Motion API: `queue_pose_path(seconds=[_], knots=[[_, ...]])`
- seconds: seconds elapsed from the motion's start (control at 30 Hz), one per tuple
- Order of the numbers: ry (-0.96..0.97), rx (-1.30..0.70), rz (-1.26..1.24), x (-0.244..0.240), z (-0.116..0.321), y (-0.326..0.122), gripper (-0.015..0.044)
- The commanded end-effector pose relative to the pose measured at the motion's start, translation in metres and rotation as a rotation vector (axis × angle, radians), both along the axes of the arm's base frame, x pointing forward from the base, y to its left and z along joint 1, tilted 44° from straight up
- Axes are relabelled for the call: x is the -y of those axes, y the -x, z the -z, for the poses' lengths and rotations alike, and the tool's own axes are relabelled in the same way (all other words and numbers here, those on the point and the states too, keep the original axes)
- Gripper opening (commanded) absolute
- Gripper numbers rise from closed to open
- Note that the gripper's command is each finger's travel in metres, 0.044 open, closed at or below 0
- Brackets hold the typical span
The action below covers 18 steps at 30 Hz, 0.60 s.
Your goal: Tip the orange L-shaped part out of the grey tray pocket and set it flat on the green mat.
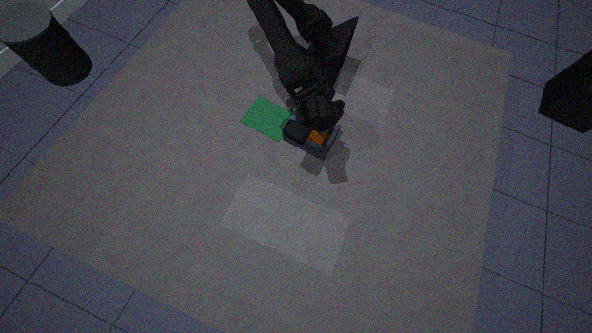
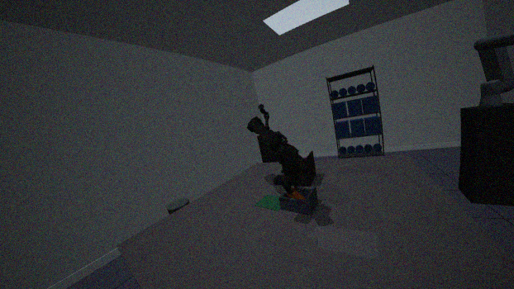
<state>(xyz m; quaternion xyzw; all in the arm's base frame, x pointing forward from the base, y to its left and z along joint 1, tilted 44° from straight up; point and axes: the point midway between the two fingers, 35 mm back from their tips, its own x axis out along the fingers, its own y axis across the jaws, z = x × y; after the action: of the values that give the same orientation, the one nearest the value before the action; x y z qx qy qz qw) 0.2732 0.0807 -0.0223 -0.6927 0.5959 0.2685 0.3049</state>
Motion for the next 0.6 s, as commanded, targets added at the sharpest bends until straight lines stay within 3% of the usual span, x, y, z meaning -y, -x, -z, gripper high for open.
queue_pose_path(seconds=[0.0,0.47,0.57], knots=[[0.009,-0.007,-0.002,0.006,0.006,0.0,0.028],[0.011,-0.007,-0.002,0.019,0.018,-0.001,0.028],[0.003,-0.001,0.002,0.016,0.016,-0.002,0.0201]])
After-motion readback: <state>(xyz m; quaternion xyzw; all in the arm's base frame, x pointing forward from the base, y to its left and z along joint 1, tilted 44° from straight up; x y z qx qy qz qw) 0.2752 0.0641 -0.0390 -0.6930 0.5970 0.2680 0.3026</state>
